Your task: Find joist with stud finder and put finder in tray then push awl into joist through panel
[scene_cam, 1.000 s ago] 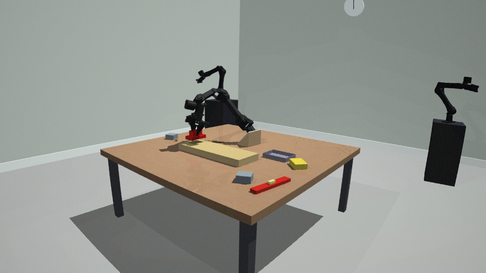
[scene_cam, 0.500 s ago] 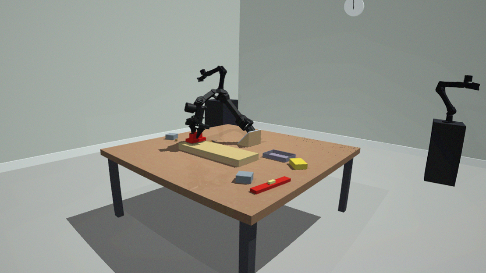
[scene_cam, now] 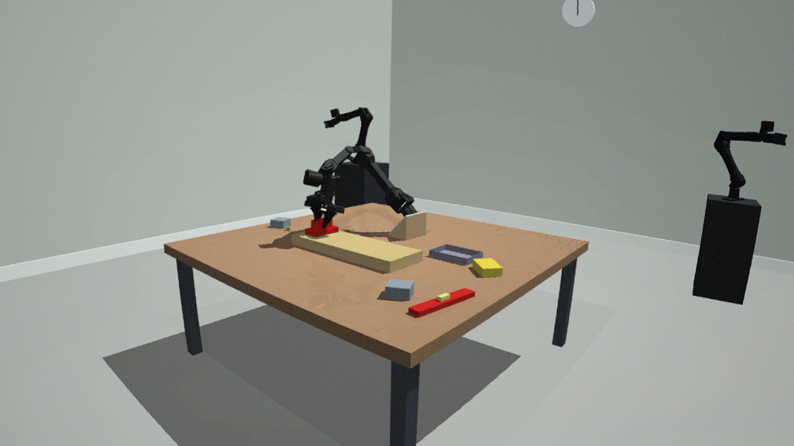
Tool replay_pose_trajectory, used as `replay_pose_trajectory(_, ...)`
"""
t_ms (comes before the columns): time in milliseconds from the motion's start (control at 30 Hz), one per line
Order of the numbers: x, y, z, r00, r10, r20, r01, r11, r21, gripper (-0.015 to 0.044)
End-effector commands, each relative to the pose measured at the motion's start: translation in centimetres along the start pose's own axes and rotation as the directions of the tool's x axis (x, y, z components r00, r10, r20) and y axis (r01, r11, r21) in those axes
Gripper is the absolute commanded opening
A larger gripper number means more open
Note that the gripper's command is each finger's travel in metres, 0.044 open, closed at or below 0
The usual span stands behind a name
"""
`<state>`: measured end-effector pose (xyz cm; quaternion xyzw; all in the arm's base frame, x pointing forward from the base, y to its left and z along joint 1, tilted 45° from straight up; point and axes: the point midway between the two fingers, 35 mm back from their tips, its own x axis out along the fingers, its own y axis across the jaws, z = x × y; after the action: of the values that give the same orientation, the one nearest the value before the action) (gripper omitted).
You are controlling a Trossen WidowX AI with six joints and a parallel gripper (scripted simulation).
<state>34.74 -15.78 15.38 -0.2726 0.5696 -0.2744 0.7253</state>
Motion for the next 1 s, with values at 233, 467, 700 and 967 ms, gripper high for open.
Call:
replay_pose_trajectory(233,0.1,3.3,-0.1,1.000,0.004,0.000,-0.004,1.000,0.000,0.0000)
replay_pose_trajectory(467,0.1,5.2,-0.1,1.000,0.005,-0.001,-0.005,1.000,0.000,0.0000)
replay_pose_trajectory(700,0.1,7.1,-0.1,1.000,0.006,-0.001,-0.006,1.000,0.000,0.0000)
replay_pose_trajectory(967,0.1,9.3,-0.1,1.000,0.007,-0.001,-0.007,1.000,0.000,0.0000)
